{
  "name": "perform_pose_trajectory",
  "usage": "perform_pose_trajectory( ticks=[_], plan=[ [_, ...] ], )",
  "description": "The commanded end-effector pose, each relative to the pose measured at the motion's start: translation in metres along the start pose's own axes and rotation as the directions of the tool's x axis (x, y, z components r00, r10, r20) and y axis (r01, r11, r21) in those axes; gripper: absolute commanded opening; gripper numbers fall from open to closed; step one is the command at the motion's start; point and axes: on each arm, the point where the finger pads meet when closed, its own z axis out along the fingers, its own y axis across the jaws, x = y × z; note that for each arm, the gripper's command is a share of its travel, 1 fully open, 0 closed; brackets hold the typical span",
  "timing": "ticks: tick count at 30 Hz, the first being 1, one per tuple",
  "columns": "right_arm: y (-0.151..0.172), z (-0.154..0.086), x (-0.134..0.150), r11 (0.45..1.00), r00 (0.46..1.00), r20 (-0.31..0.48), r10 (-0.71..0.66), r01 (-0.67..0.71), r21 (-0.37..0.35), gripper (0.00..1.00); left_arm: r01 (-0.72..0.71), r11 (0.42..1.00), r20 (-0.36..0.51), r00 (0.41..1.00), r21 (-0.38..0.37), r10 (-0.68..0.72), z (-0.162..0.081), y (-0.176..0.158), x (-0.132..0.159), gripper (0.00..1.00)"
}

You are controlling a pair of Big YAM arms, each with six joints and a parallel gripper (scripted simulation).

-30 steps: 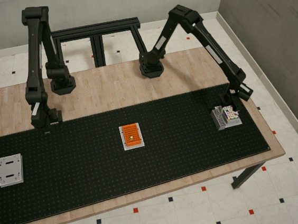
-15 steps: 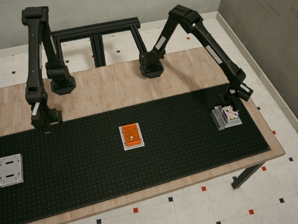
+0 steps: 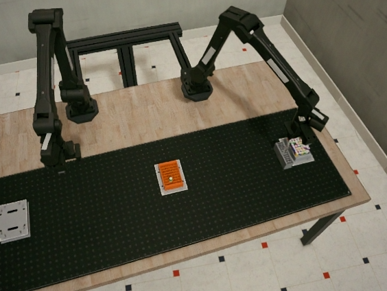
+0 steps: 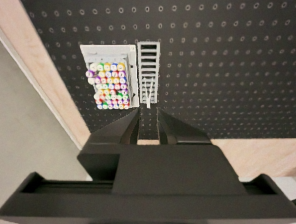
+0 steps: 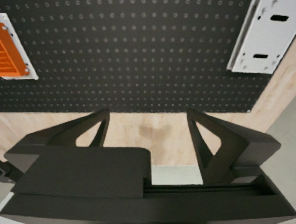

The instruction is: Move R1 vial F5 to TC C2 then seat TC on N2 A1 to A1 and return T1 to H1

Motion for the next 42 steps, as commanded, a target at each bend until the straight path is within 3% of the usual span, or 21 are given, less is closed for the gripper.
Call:
perform_pose_trajectory(
  ticks=[1, 6, 7, 42],
  plan=[
    [0.0, 0.0, -0.001, 1.0, 1.0, -0.014, -0.008, 0.008, -0.004, 1.0, 0.009, 0.999, 0.063, 0.998, -0.049, -0.006, -0.037, 0.021, -0.015, 0.24],
    [0.0, 0.0, -0.001, 1.0, 1.0, -0.014, -0.008, 0.008, -0.004, 1.0, 0.009, 0.999, 0.063, 0.998, -0.049, -0.006, -0.037, 0.021, -0.015, 0.24],
    [0.0, 0.0, -0.001, 1.0, 1.0, -0.014, -0.008, 0.008, -0.004, 1.0, 0.048, 0.999, 0.057, 0.997, -0.011, -0.047, -0.02, 0.004, -0.002, 0.24],
    [0.0, 0.0, -0.001, 1.0, 1.0, -0.014, -0.008, 0.008, -0.004, 1.0, 0.028, 1.0, 0.032, 0.999, 0.002, -0.028, -0.045, -0.121, 0.038, 0.24]
  ],
)
